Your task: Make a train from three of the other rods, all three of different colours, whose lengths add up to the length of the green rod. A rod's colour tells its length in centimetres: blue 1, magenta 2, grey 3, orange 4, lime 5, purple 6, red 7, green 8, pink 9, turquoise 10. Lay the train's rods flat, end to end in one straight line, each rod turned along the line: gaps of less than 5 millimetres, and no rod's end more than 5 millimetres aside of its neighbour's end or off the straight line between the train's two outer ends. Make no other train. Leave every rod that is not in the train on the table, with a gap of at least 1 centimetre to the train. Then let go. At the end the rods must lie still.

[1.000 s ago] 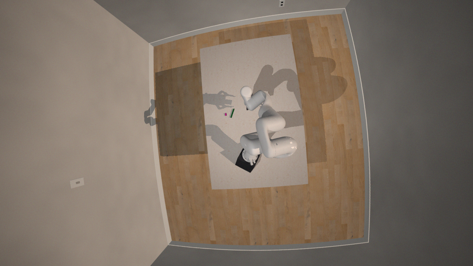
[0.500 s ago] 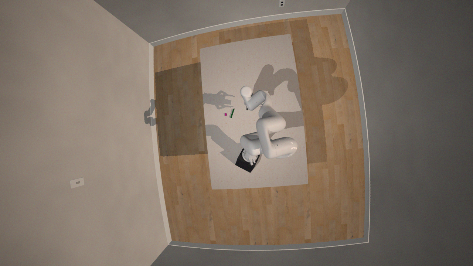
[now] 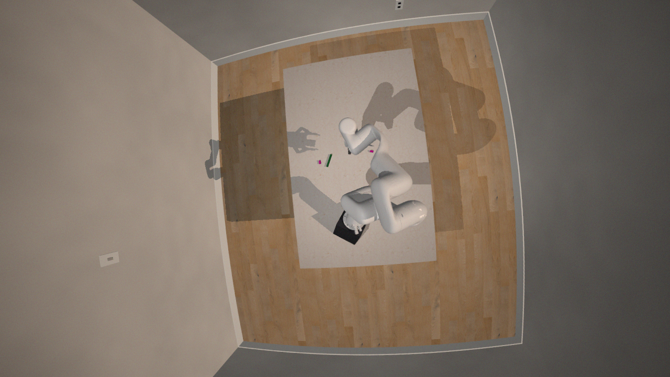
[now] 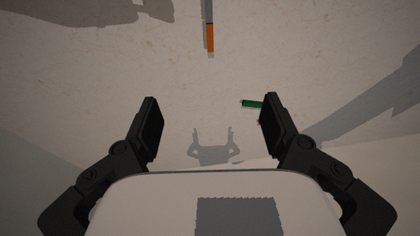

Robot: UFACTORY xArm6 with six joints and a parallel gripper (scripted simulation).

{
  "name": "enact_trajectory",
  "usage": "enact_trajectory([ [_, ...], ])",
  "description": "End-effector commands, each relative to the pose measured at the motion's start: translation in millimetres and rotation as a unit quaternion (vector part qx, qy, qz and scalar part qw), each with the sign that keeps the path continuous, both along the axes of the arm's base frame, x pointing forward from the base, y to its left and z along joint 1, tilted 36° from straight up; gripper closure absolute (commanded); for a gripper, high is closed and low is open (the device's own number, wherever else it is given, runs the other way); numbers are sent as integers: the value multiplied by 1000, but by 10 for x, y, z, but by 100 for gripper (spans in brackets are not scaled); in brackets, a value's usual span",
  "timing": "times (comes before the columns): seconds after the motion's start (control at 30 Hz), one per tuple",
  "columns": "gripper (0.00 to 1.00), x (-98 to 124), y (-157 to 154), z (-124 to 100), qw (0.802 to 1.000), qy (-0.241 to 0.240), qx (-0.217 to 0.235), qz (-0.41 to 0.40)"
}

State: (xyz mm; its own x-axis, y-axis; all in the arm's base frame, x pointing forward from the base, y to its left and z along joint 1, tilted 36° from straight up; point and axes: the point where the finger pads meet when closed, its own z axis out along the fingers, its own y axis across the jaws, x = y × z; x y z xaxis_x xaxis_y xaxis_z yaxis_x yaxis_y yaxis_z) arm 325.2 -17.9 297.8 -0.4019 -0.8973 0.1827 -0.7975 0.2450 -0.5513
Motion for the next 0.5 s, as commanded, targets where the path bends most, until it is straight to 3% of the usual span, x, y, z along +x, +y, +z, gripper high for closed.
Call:
enact_trajectory([
  [0.0, 0, -91, 75, 164, 1000, -1, -1, -1],
  [0.47, 0, -140, 115, 253, 1000, -1, -1, -1],
])
